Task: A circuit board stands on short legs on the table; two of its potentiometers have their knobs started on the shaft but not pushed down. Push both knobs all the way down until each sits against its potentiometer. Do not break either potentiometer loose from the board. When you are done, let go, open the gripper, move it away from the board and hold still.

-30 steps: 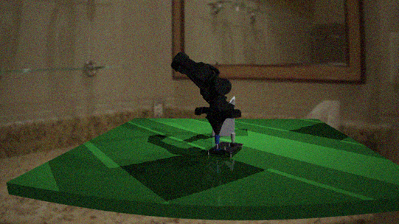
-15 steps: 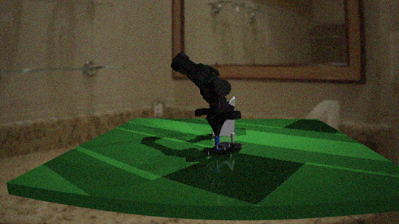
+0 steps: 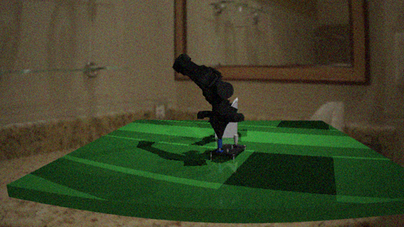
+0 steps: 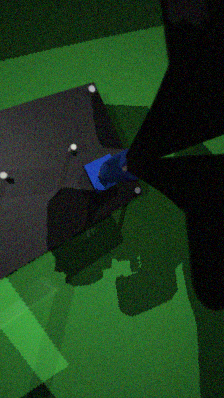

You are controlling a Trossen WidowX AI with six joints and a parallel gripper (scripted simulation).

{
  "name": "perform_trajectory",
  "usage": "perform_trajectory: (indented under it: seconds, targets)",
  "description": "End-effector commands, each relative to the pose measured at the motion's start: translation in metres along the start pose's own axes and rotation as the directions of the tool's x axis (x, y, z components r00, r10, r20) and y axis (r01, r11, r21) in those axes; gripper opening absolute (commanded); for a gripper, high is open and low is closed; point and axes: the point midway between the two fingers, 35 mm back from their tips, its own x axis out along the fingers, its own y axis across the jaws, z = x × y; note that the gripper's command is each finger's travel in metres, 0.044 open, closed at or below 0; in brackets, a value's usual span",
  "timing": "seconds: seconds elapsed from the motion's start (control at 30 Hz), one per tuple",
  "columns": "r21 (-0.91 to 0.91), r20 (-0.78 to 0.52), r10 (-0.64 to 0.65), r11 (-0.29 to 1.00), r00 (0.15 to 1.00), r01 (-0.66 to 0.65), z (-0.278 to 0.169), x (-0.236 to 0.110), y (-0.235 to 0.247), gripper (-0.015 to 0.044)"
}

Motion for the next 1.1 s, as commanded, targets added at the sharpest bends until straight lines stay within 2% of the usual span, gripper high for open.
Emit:
perform_trajectory:
  seconds: [0.0, 1.07]
  targets:
    - [0.026, 0.016, 0.017, 1.0, 1.0, -0.017, -0.0027, 0.0199, 0.002, 0.0]
    - [0.026, 0.016, 0.017, 1.0, 1.0, -0.017, -0.0027, 0.0229, 0.0021, 0.0]
